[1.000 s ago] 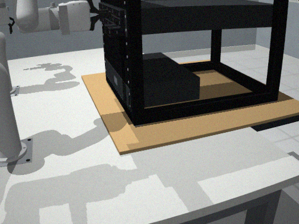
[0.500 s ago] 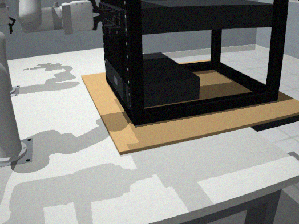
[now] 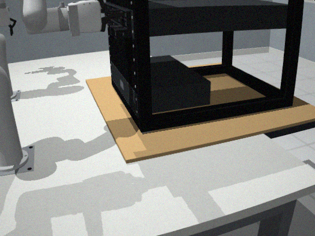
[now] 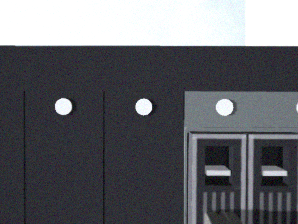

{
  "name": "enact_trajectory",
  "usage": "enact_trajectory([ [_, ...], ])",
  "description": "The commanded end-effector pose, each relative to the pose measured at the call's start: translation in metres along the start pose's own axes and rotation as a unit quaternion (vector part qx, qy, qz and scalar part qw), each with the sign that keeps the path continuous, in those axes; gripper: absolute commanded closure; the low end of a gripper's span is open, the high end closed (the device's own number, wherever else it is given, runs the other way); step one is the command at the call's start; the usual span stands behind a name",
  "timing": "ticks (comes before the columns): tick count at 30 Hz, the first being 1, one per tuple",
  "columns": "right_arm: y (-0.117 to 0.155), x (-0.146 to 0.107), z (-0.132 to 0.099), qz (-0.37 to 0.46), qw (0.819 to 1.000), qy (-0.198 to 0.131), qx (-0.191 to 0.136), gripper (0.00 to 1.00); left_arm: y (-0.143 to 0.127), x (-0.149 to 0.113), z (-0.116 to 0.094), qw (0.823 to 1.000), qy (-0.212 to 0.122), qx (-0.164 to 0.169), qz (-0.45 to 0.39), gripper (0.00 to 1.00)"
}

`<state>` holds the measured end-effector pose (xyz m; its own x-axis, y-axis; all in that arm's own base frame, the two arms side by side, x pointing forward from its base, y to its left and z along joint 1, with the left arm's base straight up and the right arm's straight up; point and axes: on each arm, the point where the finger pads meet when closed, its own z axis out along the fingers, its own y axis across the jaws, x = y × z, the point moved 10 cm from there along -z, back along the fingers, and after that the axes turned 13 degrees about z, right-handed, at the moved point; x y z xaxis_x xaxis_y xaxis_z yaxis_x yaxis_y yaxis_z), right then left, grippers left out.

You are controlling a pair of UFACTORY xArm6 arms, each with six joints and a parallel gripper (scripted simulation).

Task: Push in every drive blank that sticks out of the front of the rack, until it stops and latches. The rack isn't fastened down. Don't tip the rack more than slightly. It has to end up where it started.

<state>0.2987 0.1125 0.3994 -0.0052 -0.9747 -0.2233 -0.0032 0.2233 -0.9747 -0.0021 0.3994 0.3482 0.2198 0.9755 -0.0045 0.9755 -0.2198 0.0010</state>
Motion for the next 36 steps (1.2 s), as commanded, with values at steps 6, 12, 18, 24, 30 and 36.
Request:
enact_trajectory([
  [6, -0.0019, -0.0005, 0.0009, 0.001, 1.0, -0.001, 0.002, 1.0, -0.0001, 0.0006, -0.0017, 1.0, 0.002, 0.001, 0.0, 0.0],
  [12, -0.0019, -0.0005, 0.001, 0.001, 1.0, -0.001, 0.002, 1.0, -0.0001, 0.0006, -0.0017, 1.0, 0.002, 0.001, 0.0, 0.0],
  [18, -0.0019, -0.0005, 0.001, 0.001, 1.0, -0.001, 0.002, 1.0, -0.0001, 0.0006, -0.0017, 1.0, 0.002, 0.001, 0.0, 0.0],
  [24, -0.002, -0.0005, 0.0011, 0.001, 1.0, -0.001, 0.002, 1.0, -0.0001, 0.0006, -0.0017, 1.0, 0.002, 0.001, 0.0, 0.0],
  [30, -0.002, -0.0005, 0.0011, 0.001, 1.0, -0.001, 0.002, 1.0, -0.0001, 0.0006, -0.0017, 1.0, 0.002, 0.001, 0.0, 0.0],
  [36, -0.002, -0.0005, 0.0012, 0.001, 1.0, -0.001, 0.002, 1.0, -0.0001, 0.0006, -0.0017, 1.0, 0.002, 0.001, 0.0, 0.0],
])
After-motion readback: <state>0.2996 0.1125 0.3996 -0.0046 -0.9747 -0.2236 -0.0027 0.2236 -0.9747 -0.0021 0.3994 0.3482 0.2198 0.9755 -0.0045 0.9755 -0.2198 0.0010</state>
